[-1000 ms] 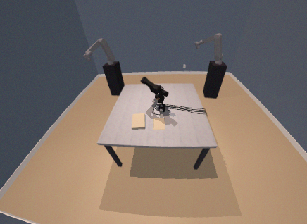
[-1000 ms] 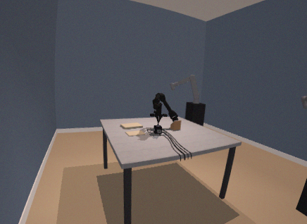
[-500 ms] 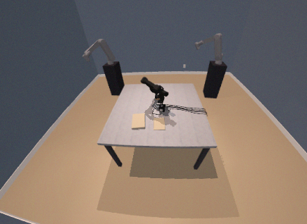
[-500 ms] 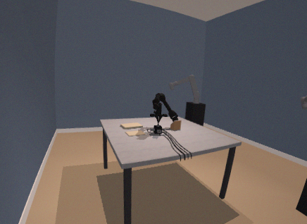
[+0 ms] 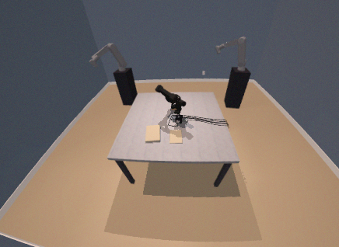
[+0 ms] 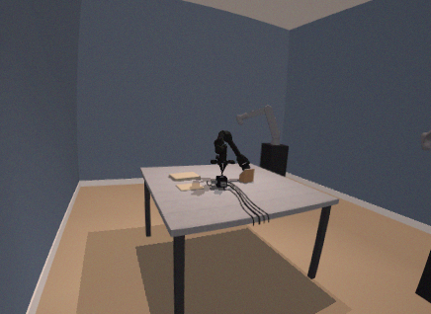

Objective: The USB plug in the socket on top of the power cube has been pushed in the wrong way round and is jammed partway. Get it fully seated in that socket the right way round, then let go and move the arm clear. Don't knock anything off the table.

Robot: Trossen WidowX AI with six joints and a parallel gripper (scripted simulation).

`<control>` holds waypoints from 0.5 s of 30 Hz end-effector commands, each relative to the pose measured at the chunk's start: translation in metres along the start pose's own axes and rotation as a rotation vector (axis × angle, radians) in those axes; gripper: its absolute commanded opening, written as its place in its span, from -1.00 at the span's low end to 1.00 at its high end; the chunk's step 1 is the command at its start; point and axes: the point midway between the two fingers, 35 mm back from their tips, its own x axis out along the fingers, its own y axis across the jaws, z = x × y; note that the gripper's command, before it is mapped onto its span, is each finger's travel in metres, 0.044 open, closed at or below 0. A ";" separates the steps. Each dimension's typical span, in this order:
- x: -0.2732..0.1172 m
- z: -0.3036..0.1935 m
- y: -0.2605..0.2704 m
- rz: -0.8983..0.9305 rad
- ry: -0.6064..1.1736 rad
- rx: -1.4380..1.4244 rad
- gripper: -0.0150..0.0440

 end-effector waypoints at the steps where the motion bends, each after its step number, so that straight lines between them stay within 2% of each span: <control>1: 0.001 0.000 0.000 -0.001 0.000 -0.001 -0.49; 15: 0.003 0.001 0.000 -0.001 0.000 -0.001 -0.49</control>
